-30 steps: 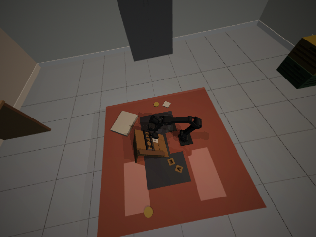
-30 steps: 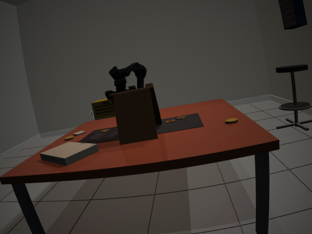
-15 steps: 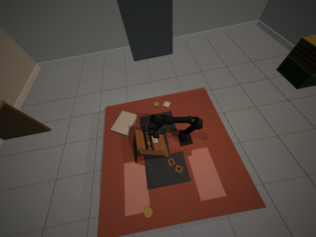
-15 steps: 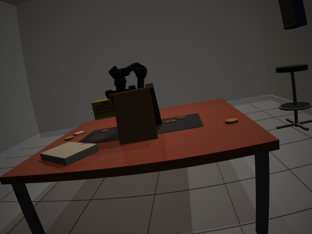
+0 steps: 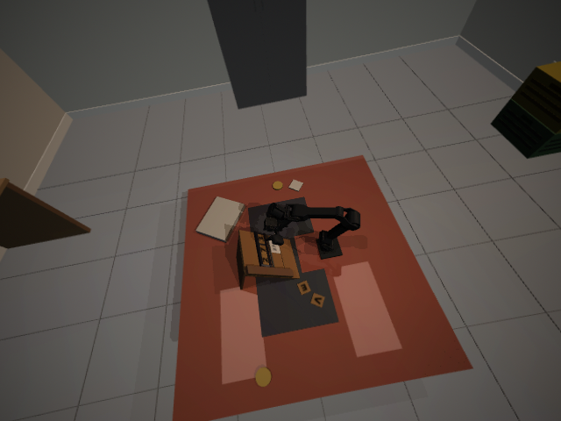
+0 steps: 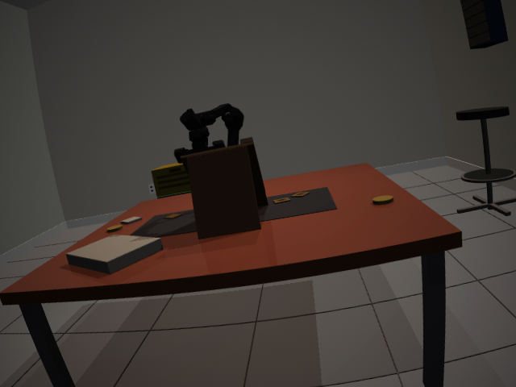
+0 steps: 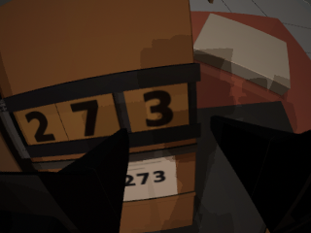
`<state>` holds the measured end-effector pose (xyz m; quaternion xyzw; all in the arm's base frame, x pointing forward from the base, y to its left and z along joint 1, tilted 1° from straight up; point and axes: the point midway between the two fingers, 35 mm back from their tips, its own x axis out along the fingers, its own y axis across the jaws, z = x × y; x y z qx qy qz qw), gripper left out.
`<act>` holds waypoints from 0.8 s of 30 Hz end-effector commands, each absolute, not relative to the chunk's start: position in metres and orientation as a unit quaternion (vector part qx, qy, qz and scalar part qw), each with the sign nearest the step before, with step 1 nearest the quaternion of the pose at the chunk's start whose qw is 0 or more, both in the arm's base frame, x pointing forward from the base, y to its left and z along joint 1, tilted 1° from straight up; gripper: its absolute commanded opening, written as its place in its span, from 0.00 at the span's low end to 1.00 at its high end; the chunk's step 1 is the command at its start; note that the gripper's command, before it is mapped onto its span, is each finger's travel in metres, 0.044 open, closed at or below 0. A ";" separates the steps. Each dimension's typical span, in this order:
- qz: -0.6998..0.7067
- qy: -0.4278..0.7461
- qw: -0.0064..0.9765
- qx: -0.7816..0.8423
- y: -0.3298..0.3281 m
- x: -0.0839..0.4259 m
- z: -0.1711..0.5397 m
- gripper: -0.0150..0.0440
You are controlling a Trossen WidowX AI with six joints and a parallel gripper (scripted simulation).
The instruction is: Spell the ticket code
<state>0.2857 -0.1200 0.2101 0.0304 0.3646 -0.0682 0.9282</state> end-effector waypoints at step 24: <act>-0.065 0.362 0.929 0.028 -0.117 0.281 0.217 0.75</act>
